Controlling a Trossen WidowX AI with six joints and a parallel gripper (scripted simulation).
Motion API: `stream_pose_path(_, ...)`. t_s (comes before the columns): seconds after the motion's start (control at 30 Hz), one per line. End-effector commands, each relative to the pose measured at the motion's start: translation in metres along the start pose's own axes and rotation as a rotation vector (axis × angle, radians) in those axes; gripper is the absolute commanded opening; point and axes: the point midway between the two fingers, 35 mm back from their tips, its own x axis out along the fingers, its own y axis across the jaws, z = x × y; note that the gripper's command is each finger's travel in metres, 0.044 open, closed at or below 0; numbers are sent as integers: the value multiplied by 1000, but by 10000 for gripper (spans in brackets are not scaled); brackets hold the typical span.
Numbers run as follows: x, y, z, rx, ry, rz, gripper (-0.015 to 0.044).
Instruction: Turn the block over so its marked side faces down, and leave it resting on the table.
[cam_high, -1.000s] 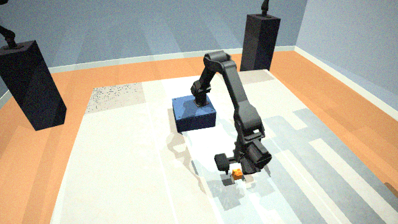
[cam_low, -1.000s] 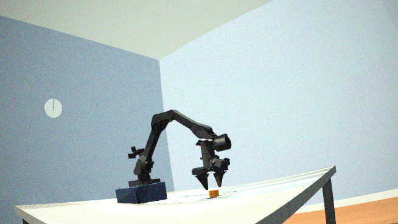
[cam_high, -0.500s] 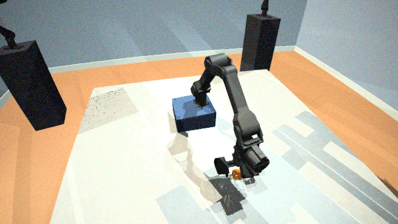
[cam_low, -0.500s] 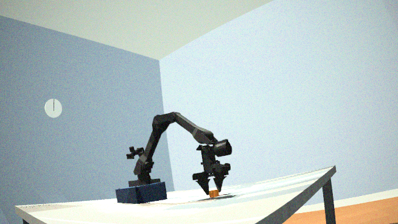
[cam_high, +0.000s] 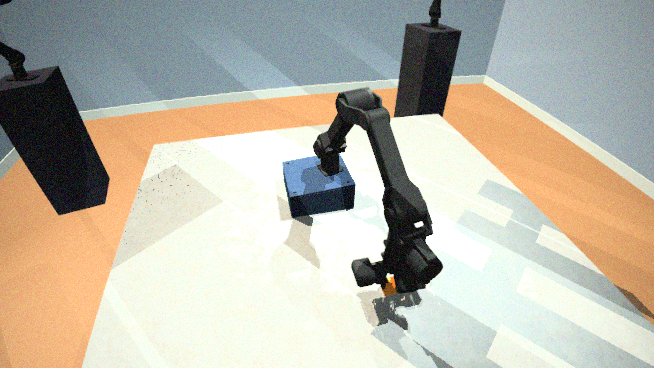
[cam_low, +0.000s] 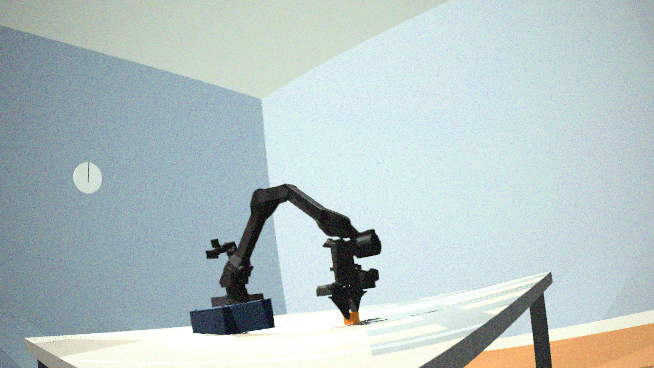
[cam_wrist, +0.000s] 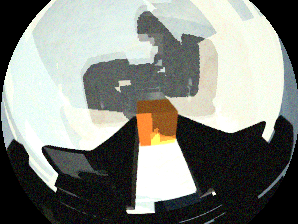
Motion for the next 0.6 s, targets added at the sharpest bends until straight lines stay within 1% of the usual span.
stream_pose_path(0.0, 1, 1, 0, -3, 0, 4, 98)
stream_pose_path(0.27, 1, 1, 0, -3, 0, 4, 45)
stream_pose_path(0.33, -4, 1, 0, -3, 0, 4, 0)
stream_pose_path(0.47, -28, 1, 0, -3, 0, 4, 0)
stream_pose_path(0.57, -30, 1, 0, -3, 0, 4, 0)
